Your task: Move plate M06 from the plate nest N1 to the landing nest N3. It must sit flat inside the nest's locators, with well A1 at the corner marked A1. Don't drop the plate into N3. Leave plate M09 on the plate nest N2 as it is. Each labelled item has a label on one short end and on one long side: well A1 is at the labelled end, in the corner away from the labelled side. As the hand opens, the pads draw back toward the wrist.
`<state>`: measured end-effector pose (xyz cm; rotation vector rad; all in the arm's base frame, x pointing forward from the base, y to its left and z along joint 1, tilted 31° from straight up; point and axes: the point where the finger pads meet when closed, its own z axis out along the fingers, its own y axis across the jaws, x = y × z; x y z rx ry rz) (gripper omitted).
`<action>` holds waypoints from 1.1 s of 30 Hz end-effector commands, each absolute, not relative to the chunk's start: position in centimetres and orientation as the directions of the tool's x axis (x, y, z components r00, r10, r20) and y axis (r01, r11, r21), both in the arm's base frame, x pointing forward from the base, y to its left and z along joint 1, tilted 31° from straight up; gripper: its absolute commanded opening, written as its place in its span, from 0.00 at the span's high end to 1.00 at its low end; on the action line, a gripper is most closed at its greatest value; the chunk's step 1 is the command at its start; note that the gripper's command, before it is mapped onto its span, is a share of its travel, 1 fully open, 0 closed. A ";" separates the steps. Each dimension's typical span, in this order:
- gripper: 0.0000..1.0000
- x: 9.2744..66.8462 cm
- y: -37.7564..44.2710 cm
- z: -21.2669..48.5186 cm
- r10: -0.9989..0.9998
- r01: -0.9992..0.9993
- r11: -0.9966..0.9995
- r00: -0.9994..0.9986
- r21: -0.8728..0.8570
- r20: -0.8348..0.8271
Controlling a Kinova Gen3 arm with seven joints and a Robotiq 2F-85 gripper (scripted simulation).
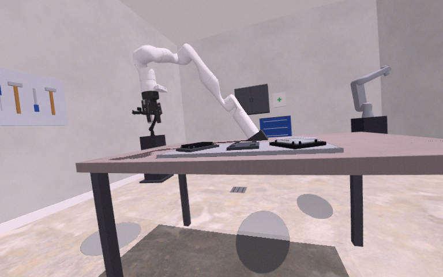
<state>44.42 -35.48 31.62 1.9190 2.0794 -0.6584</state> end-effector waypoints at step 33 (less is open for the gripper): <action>0.00 45.2 -31.4 28.7 0.854 0.955 0.185 -0.274 -0.233 -0.441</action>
